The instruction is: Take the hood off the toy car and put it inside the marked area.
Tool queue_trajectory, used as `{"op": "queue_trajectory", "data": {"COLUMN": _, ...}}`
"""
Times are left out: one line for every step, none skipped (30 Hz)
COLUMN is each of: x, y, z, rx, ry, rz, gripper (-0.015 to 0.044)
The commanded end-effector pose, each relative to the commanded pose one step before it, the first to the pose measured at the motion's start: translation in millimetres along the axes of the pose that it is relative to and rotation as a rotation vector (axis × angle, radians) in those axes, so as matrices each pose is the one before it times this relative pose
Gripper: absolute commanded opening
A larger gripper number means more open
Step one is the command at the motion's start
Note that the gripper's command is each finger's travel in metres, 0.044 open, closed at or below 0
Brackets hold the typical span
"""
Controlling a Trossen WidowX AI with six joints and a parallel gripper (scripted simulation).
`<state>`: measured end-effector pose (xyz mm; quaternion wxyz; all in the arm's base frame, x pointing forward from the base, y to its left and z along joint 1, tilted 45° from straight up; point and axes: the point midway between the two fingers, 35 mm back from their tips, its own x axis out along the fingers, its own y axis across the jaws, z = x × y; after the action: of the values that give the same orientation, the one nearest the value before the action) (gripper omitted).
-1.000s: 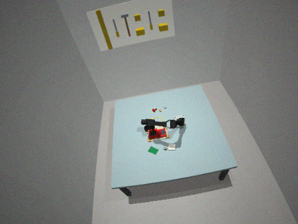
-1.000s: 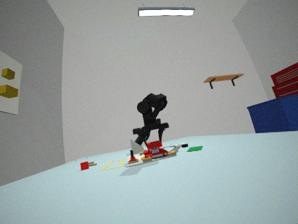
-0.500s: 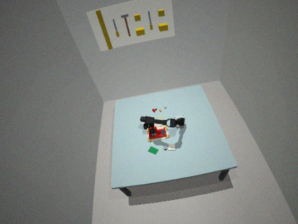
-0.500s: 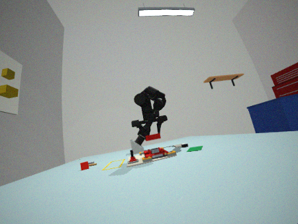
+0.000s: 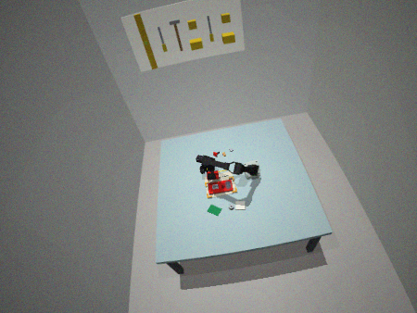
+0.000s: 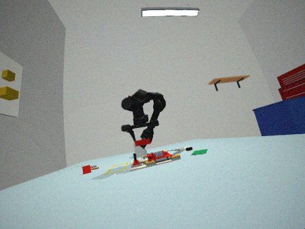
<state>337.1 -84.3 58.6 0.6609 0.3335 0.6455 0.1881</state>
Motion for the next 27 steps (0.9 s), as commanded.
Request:
{"op": "queue_trajectory", "data": {"x": -3.5, "y": -20.63, "z": 1.31, "rx": -0.0016, "ry": -0.00804, "rz": -0.00988, "gripper": 0.0}}
{"op": "queue_trajectory", "data": {"x": -0.3, "y": -5.09, "z": -0.22, "rx": -0.0024, "ry": 0.00056, "rz": -0.0009, "gripper": 0.0}}
{"op": "queue_trajectory", "data": {"x": -0.4, "y": -6.29, "z": -0.51, "rx": -0.0025, "ry": -0.00031, "rz": -0.00156, "gripper": 0.0}}
{"op": "queue_trajectory", "data": {"x": -0.39, "y": -6.67, "z": -0.67, "rx": -0.0027, "ry": -0.00026, "rz": -0.00152, "gripper": 0.0}}
{"op": "queue_trajectory", "data": {"x": -0.35, "y": -6.65, "z": -0.81, "rx": -0.0027, "ry": -0.00019, "rz": -0.00139, "gripper": 0.0}}
{"op": "queue_trajectory", "data": {"x": -0.31, "y": -6.62, "z": -0.95, "rx": -0.0027, "ry": -0.00011, "rz": -0.00124, "gripper": 0.0}}
{"op": "queue_trajectory", "data": {"x": -0.25, "y": -6.47, "z": -1.03, "rx": -0.0029, "ry": 0.00029, "rz": -0.00087, "gripper": 0.0}}
{"op": "queue_trajectory", "data": {"x": -0.21, "y": -6.43, "z": -1.15, "rx": -0.0029, "ry": 0.00039, "rz": -0.00069, "gripper": 0.0}}
{"op": "queue_trajectory", "data": {"x": -0.17, "y": -6.37, "z": -1.28, "rx": -0.003, "ry": 0.0005, "rz": -0.0005, "gripper": 0.0}}
{"op": "queue_trajectory", "data": {"x": -0.11, "y": -6.21, "z": -1.34, "rx": -0.0032, "ry": 0.00085, "rz": -0.00011, "gripper": 0.0}}
{"op": "queue_trajectory", "data": {"x": -0.07, "y": -6.18, "z": -1.47, "rx": -0.0032, "ry": 0.00088, "rz": 0.00005, "gripper": 0.0}}
{"op": "queue_trajectory", "data": {"x": -0.03, "y": -6.09, "z": -1.57, "rx": -0.0033, "ry": 0.00103, "rz": 0.0003, "gripper": 0.0}}
{"op": "queue_trajectory", "data": {"x": 0.05, "y": -5.76, "z": -1.53, "rx": -0.0036, "ry": 0.00169, "rz": 0.00097, "gripper": 0.0}}
{"op": "queue_trajectory", "data": {"x": 0.09, "y": -5.73, "z": -1.65, "rx": -0.0036, "ry": 0.00169, "rz": 0.00114, "gripper": 0.0}}
{"op": "queue_trajectory", "data": {"x": 0.12, "y": -5.69, "z": -1.76, "rx": -0.0037, "ry": 0.00168, "rz": 0.00131, "gripper": 0.0}}
{"op": "queue_trajectory", "data": {"x": 0.16, "y": -5.65, "z": -1.87, "rx": -0.0037, "ry": 0.00167, "rz": 0.00147, "gripper": 0.0}}
{"op": "queue_trajectory", "data": {"x": 0.19, "y": -5.6, "z": -1.98, "rx": -0.0038, "ry": 0.00165, "rz": 0.00164, "gripper": 0.0}}
{"op": "queue_trajectory", "data": {"x": 0.23, "y": -5.56, "z": -2.09, "rx": -0.0038, "ry": 0.00163, "rz": 0.0018, "gripper": 0.0}}
{"op": "queue_trajectory", "data": {"x": 0.26, "y": -5.5, "z": -2.2, "rx": -0.0039, "ry": 0.00161, "rz": 0.00197, "gripper": 0.0}}
{"op": "queue_trajectory", "data": {"x": 0.3, "y": -5.45, "z": -2.3, "rx": -0.004, "ry": 0.00157, "rz": 0.00213, "gripper": 0.0}}
{"op": "queue_trajectory", "data": {"x": 0.34, "y": -5.4, "z": -2.41, "rx": -0.004, "ry": 0.00154, "rz": 0.0023, "gripper": 0.0}}
{"op": "queue_trajectory", "data": {"x": 0.37, "y": -5.34, "z": -2.51, "rx": -0.0041, "ry": 0.0015, "rz": 0.00246, "gripper": 0.0}}
{"op": "queue_trajectory", "data": {"x": 0.33, "y": -4.42, "z": -2.18, "rx": -0.0034, "ry": 0.0012, "rz": 0.00214, "gripper": 0.0}}
{"op": "queue_trajectory", "data": {"x": 0.21, "y": -2.63, "z": -1.34, "rx": -0.0021, "ry": 0.0007, "rz": 0.00134, "gripper": 0.0}}
{"op": "queue_trajectory", "data": {"x": 0.07, "y": -0.87, "z": -0.45, "rx": -0.0007, "ry": 0.00023, "rz": 0.00045, "gripper": 0.0}}
{"op": "queue_trajectory", "data": {"x": 0.0, "y": 0.0, "z": 0.0, "rx": 0.0, "ry": 0.0, "rz": 0.0, "gripper": 0.0}}
{"op": "queue_trajectory", "data": {"x": 0.0, "y": 0.0, "z": 0.0, "rx": 0.0, "ry": 0.0, "rz": 0.0, "gripper": 0.0}}
